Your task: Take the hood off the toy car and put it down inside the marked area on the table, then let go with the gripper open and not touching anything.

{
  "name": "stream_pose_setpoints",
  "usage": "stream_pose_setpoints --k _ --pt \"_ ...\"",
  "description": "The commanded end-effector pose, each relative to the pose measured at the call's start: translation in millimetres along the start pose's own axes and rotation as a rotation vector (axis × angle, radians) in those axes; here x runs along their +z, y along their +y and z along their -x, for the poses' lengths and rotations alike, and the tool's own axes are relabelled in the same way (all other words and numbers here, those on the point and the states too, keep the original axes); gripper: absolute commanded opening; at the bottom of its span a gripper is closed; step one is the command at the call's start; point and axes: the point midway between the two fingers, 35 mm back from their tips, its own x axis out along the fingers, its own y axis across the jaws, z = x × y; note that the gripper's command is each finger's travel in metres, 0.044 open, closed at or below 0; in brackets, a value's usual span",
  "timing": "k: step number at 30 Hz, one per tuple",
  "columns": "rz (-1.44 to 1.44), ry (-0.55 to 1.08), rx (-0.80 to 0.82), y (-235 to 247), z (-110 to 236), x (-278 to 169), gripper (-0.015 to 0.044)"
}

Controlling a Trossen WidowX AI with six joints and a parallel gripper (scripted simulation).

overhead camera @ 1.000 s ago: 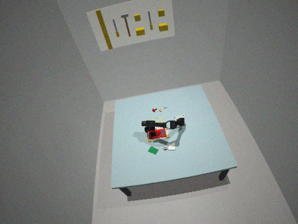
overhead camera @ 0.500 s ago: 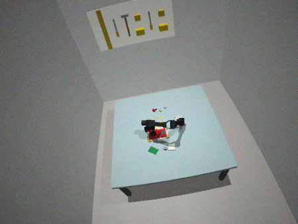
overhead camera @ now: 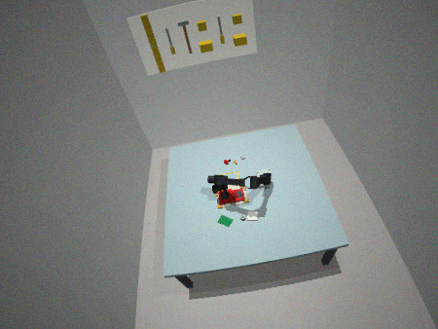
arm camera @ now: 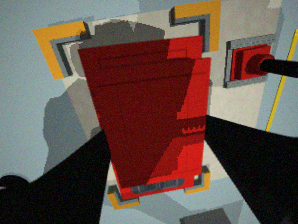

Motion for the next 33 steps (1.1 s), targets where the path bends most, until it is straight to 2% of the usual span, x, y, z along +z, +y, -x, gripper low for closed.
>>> stream_pose_setpoints --k 1,13,17,33 --pt "0.005 -0.007 -0.005 -1 5 1 0.0" --pt "0.005 -0.006 -0.007 -1 46 1 0.0" --pt "-0.002 -0.004 -0.003 -2 39 1 0.0" --pt "-0.073 -0.031 -0.031 -82 48 4 0.0"
